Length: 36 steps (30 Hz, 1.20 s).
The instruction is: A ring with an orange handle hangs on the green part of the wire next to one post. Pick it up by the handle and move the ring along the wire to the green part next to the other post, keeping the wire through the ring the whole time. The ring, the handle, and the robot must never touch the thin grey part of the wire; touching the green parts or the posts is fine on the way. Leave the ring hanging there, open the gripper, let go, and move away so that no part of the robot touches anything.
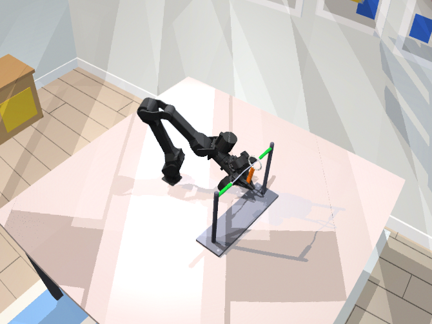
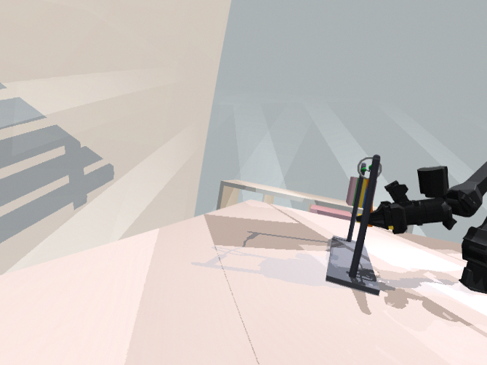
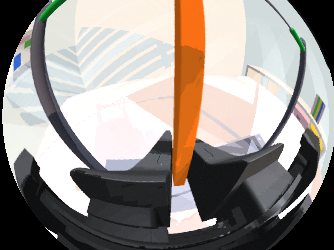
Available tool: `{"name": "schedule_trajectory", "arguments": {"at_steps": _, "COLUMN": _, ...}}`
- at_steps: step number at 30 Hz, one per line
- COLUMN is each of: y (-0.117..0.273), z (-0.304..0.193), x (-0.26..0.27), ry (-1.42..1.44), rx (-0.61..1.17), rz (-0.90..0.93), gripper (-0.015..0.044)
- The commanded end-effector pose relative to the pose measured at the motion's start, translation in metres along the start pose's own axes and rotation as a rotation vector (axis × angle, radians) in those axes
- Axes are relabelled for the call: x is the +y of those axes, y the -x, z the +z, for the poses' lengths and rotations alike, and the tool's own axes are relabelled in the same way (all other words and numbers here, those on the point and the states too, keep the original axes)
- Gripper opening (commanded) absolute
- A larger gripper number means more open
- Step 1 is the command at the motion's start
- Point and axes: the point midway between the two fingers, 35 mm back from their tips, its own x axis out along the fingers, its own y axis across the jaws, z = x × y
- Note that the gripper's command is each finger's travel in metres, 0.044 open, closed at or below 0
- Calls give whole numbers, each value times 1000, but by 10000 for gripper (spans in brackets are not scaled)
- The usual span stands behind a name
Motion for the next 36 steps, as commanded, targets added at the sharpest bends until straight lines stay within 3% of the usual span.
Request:
{"name": "schedule_trajectory", "arguments": {"at_steps": 1, "y": 0, "z": 0, "x": 2, "ry": 19, "rx": -4, "rz": 12, "gripper": -150}}
{"name": "schedule_trajectory", "arguments": {"at_steps": 36, "y": 1, "z": -1, "x": 33, "ry": 55, "rx": -10, "rz": 35, "gripper": -150}}
